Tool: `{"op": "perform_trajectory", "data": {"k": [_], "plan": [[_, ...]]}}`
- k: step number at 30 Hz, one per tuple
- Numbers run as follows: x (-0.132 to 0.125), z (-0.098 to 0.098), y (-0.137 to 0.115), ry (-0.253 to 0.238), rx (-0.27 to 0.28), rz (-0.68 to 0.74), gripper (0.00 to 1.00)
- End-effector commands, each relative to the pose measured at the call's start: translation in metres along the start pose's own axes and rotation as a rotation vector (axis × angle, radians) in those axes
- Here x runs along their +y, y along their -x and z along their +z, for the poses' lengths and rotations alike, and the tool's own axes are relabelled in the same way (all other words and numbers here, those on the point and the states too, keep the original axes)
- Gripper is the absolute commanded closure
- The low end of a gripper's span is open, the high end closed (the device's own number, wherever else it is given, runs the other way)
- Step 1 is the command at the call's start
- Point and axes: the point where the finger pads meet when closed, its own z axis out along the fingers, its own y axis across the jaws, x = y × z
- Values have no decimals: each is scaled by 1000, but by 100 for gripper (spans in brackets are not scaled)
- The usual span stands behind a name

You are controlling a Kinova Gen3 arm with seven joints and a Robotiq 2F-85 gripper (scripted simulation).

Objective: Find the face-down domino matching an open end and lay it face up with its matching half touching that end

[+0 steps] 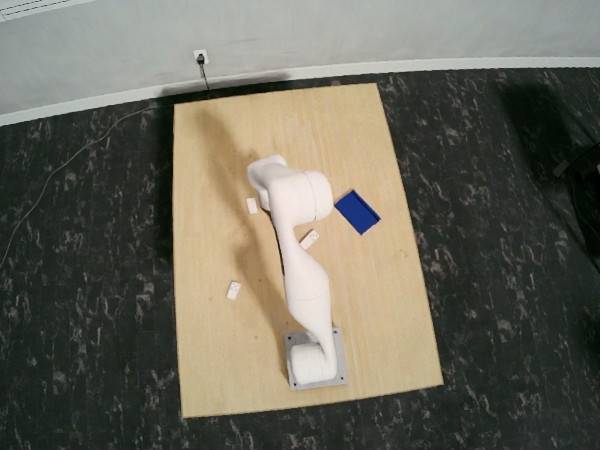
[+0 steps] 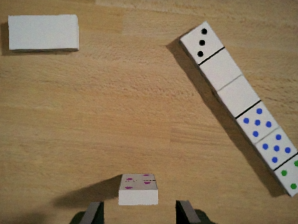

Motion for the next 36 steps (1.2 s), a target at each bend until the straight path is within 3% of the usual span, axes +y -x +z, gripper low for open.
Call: {"op": "perform_trajectory", "data": {"k": [1,36], "plan": [[-1,-1,0,-2,0,0,51],[-1,5,0,-2,0,0,51]]}}
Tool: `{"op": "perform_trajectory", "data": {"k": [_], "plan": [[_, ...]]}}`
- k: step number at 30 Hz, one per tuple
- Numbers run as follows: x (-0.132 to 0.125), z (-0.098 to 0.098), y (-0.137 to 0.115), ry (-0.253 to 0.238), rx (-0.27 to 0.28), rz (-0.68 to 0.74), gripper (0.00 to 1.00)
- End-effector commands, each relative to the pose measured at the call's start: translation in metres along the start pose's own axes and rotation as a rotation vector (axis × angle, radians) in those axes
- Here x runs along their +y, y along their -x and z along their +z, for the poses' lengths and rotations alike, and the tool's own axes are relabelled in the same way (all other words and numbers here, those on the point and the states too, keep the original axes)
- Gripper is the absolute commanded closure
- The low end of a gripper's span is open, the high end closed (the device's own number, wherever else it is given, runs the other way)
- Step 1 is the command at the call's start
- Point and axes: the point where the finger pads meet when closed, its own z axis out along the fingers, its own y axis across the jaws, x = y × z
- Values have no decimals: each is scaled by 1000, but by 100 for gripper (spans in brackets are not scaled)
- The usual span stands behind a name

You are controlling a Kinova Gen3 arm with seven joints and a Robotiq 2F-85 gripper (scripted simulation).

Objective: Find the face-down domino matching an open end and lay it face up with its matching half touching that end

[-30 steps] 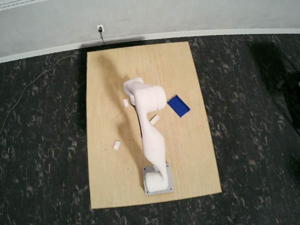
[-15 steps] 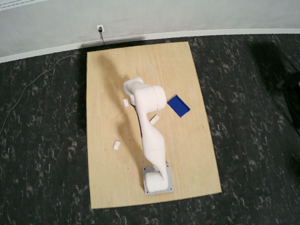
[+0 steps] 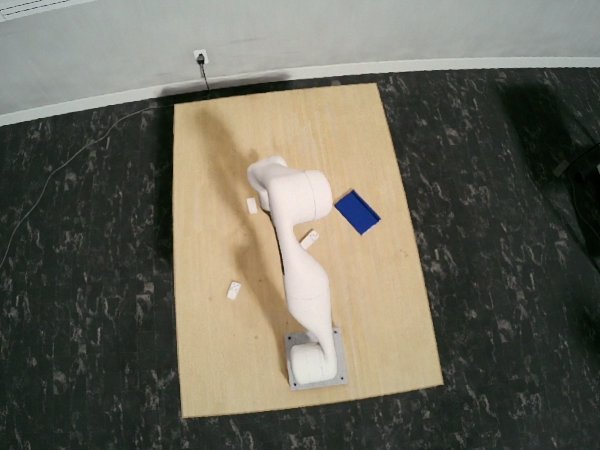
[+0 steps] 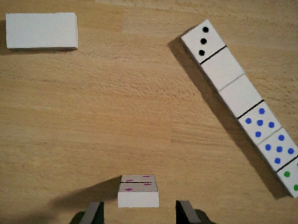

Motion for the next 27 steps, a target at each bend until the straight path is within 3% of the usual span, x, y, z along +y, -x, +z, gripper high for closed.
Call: {"op": "perform_trajectory", "data": {"k": [1,27], "plan": [[-1,1,0,-2,0,0,51],[-1,22,0,-2,0,0,51]]}}
